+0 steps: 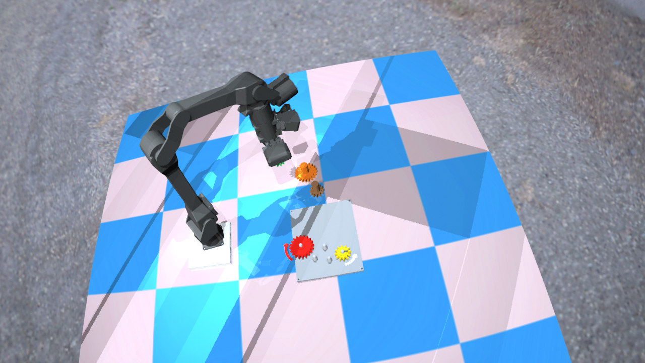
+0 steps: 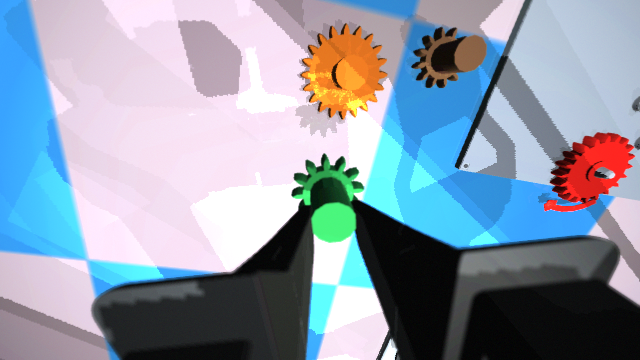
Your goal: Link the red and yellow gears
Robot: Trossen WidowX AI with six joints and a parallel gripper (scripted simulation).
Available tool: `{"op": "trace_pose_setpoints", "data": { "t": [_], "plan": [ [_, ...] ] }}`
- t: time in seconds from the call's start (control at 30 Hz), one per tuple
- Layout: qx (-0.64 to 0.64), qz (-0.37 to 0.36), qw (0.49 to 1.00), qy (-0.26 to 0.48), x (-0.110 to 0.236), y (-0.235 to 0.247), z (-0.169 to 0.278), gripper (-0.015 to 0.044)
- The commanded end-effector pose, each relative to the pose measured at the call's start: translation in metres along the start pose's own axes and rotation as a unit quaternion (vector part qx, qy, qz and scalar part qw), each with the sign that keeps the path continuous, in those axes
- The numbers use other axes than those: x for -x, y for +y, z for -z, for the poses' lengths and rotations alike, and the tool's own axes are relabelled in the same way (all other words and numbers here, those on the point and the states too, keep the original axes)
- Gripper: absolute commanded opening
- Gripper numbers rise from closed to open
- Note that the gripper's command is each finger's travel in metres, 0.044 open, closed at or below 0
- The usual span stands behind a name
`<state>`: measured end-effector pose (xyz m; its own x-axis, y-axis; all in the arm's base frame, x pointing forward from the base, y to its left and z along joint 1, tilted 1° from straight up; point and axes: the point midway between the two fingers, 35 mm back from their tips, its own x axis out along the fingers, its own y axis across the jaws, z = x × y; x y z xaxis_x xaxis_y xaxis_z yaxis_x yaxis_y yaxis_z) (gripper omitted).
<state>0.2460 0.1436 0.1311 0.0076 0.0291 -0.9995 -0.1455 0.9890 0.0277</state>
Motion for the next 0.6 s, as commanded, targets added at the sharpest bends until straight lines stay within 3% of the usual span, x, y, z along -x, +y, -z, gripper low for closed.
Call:
{"op": "trace_pose_setpoints", "data": {
  "t": [0.0,0.57],
  "plan": [
    [0.002,-0.002,1.0,-0.003,0.01,0.0,-0.001,0.0],
    [-0.003,-0.001,1.0,-0.003,0.043,-0.002,0.001,0.0]
  ]
}}
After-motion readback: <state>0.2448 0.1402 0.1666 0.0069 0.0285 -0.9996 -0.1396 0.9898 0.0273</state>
